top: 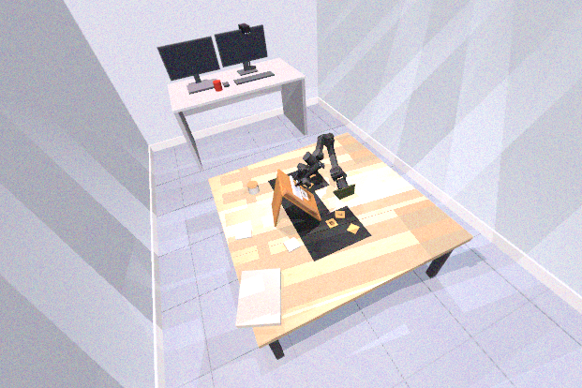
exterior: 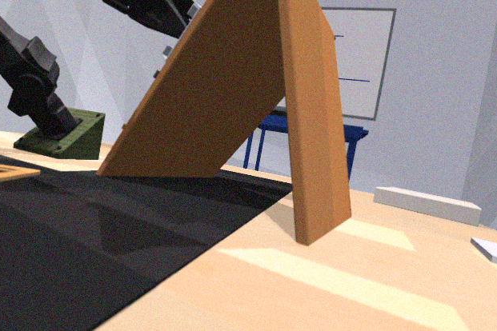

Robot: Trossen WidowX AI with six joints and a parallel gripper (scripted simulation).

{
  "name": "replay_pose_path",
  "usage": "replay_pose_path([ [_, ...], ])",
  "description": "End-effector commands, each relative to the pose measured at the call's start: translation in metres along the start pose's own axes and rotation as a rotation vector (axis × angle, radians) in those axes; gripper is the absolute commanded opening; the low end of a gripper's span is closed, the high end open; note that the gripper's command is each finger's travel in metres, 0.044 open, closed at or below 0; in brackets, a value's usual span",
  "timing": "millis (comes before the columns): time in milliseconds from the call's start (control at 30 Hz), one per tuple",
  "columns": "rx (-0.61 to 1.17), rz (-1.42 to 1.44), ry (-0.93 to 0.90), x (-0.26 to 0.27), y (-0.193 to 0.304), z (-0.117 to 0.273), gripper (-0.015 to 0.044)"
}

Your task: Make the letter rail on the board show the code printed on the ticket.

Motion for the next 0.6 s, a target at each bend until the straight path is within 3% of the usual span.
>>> replay_pose_path([
  [0, 0.000, -0.003, 0.003, 0.0027, 0.0003, -0.0004, 0.0000],
  [567, 0.000, -0.003, 0.003, 0.0114, 0.0015, -0.0003, 0.0000],
])
Point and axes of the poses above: the point midway between the two fingers, 35 mm back from their tips, its own z axis back along the fingers, its own x axis across the jaws, y = z × x, the point moved 10 cm from there along z, back along the fingers, and after that the axes turned 8 degrees about -z, right-handed, at the moved point
